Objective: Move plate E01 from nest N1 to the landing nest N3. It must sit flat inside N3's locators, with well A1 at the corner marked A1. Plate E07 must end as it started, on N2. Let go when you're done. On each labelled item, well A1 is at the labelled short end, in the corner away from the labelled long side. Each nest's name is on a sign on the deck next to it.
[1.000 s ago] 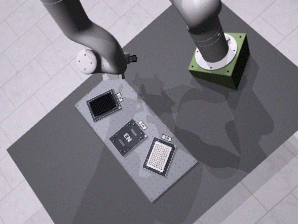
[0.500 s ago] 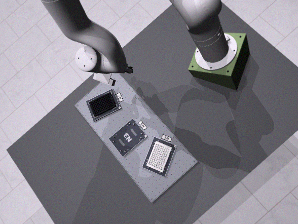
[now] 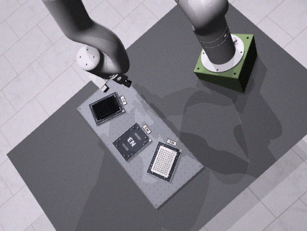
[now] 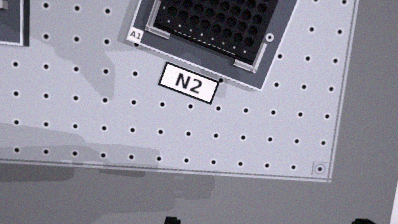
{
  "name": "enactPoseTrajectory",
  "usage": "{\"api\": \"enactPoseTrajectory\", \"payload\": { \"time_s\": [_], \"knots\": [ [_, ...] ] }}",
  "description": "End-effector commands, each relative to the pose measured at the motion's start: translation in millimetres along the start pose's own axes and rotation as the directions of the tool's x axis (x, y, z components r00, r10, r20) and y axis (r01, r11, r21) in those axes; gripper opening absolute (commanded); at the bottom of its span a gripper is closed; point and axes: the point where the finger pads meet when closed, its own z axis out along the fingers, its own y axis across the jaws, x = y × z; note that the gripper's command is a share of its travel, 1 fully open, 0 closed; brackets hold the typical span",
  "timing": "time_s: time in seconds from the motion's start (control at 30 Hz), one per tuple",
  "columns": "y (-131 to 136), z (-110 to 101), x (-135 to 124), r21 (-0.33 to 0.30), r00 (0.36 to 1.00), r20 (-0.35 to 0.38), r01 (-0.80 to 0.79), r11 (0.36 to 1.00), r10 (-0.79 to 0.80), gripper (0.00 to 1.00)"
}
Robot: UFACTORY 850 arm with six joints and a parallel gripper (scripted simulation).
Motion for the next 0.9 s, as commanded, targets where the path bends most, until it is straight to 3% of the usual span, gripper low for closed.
{"api": "enactPoseTrajectory", "payload": {
  "time_s": [0.0,0.3,0.87],
  "knots": [
    [-2,-1,7,-0.009,0.995,-0.051,-0.087,0.996,0.086,1.0],
    [-16,-7,32,0.089,0.931,-0.124,-0.335,0.938,0.344,1.0],
    [-16,-7,32,0.092,0.929,-0.125,-0.34,0.936,0.349,1.0]
  ]
}}
